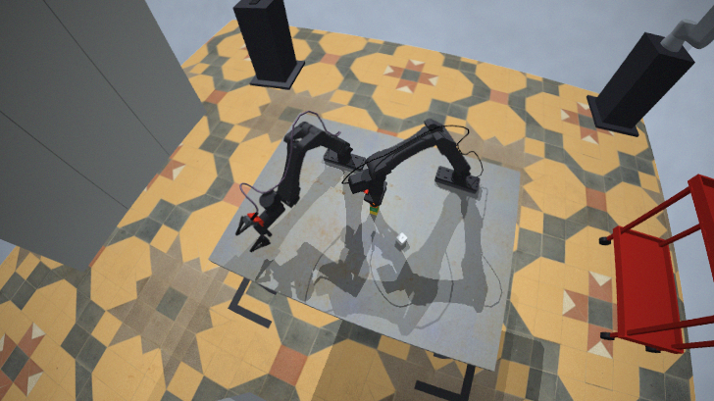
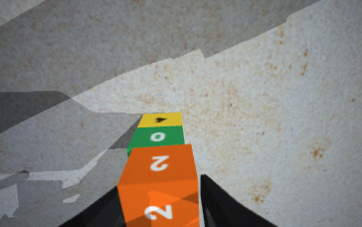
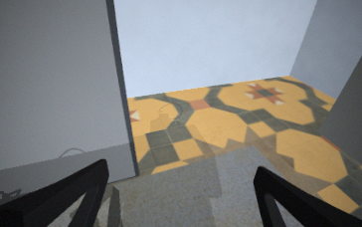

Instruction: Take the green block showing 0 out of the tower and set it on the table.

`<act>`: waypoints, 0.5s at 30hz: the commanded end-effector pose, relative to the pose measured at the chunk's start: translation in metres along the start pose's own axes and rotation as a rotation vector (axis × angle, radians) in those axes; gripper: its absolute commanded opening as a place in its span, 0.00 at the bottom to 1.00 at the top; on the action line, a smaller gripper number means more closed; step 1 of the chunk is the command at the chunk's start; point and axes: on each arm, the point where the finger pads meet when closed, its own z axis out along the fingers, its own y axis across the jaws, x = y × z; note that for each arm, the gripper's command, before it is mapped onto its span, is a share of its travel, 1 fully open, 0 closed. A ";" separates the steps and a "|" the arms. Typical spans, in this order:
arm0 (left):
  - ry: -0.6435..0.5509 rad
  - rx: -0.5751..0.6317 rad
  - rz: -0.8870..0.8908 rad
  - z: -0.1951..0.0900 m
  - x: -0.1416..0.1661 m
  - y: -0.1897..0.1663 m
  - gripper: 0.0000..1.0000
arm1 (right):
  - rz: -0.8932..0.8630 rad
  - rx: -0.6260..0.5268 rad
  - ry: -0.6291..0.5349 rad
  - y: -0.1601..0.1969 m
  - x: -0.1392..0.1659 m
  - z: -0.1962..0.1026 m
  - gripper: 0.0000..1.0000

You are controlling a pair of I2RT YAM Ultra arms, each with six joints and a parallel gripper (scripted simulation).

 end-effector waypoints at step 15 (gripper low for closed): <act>-0.014 0.000 -0.001 -0.003 -0.002 0.000 0.00 | 0.002 0.000 -0.018 0.000 -0.008 0.000 1.00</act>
